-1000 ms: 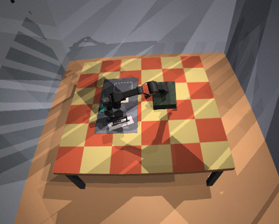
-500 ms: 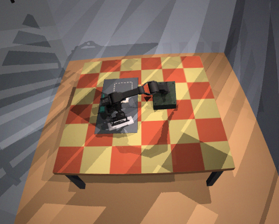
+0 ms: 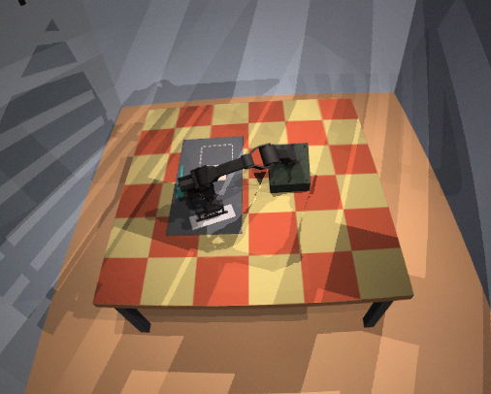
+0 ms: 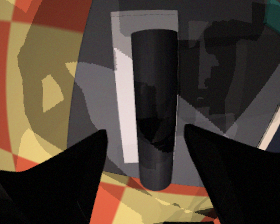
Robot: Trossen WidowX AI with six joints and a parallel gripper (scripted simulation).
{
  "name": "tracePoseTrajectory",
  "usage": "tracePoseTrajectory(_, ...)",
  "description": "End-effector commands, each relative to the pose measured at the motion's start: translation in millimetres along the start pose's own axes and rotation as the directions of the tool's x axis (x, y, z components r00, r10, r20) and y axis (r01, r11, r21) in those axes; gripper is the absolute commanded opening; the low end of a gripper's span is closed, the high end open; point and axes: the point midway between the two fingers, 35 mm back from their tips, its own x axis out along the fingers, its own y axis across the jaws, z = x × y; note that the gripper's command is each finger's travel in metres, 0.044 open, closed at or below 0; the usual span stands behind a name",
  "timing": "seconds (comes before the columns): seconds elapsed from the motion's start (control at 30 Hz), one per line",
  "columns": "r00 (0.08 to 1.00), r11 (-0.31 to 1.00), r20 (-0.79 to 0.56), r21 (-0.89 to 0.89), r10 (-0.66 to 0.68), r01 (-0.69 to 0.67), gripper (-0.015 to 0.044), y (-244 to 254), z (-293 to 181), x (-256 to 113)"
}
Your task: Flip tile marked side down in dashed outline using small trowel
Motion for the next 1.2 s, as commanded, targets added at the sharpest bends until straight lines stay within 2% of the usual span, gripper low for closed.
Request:
tracePoseTrajectory(0.0,1.0,1.0,-0.01,0.008,0.0,0.0,0.027,-1.2,-3.0,9.1)
tracePoseTrajectory(0.3,1.0,1.0,-0.009,0.008,0.001,-0.001,0.027,-0.9,-3.5,20.9)
tracePoseTrajectory(1.0,1.0,1.0,-0.009,0.008,0.001,-0.001,0.013,-0.9,-3.5,20.9)
tracePoseTrajectory(1.17,1.0,1.0,-0.009,0.008,0.001,-0.001,0.013,-0.9,-3.5,20.9)
